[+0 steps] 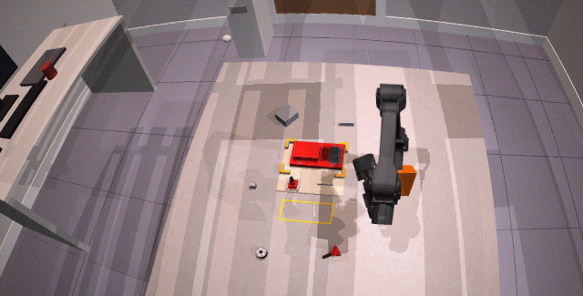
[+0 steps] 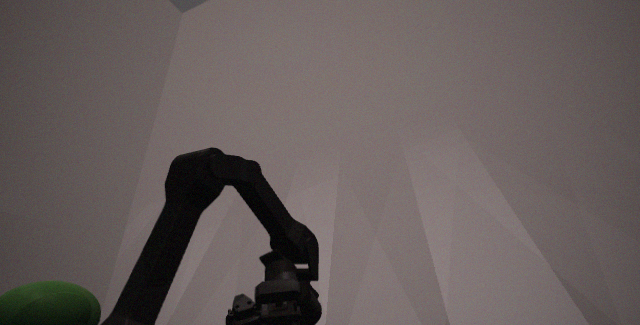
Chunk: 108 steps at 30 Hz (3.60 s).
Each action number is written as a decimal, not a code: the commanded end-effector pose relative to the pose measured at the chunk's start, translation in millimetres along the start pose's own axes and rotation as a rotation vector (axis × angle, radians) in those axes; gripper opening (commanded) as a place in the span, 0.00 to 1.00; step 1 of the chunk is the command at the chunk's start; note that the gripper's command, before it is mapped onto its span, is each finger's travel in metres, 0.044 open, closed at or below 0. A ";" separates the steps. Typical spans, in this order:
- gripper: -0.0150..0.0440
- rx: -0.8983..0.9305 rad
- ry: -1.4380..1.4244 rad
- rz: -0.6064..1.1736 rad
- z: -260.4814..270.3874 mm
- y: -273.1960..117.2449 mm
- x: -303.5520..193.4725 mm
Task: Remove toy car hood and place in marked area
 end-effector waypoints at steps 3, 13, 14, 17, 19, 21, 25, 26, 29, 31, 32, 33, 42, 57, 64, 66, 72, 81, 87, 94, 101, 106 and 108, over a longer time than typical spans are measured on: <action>0.76 -0.046 0.136 -0.039 7.8 5.8 -12.4; 1.00 -0.204 1.168 -0.358 72.5 65.7 -83.9; 1.00 -0.203 1.290 -0.395 80.6 74.0 -89.7; 1.00 -0.179 1.659 -0.506 106.2 100.9 -104.5; 1.00 -0.160 1.813 -0.550 117.3 112.4 -109.7; 1.00 -0.135 1.966 -0.593 129.0 124.5 -114.0; 1.00 -0.065 2.276 -0.679 153.8 150.5 -119.5; 1.00 -0.043 2.355 -0.699 160.2 157.4 -120.2; 1.00 0.035 2.594 -0.757 180.0 178.6 -120.3; 1.00 0.099 2.755 -0.792 193.6 193.2 -118.6; 1.00 0.135 2.837 -0.808 200.4 200.7 -117.2; 1.00 0.173 2.918 -0.823 207.3 208.2 -115.5; 1.00 0.518 3.493 -0.869 252.4 257.3 -89.6; 1.00 0.521 3.497 -0.869 250.5 259.8 -89.3; 1.00 0.520 3.497 -0.870 247.5 265.0 -88.9; 1.00 0.520 3.497 -0.870 246.6 266.5 -88.7; 1.00 0.520 3.497 -0.870 244.1 271.0 -88.3; 1.00 0.520 3.497 -0.870 240.2 277.7 -87.4; 1.00 0.520 3.498 -0.869 237.7 282.1 -86.8; 1.00 0.520 3.498 -0.868 234.7 287.2 -86.1; 1.00 0.520 3.498 -0.867 231.7 292.3 -85.4; 1.00 0.520 3.498 -0.866 229.6 295.9 -84.8; 1.00 0.521 3.498 -0.865 228.8 297.3 -84.6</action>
Point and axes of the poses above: the point midway between the two fingers, 35 mm back from their tips, its own y axis out along the fingers, its own z axis across the jaws, x = y × z, the point moved 5 cm from there along -y, back along the fingers, and after that the axes turned 4 degrees about y, right-handed, at the moved point
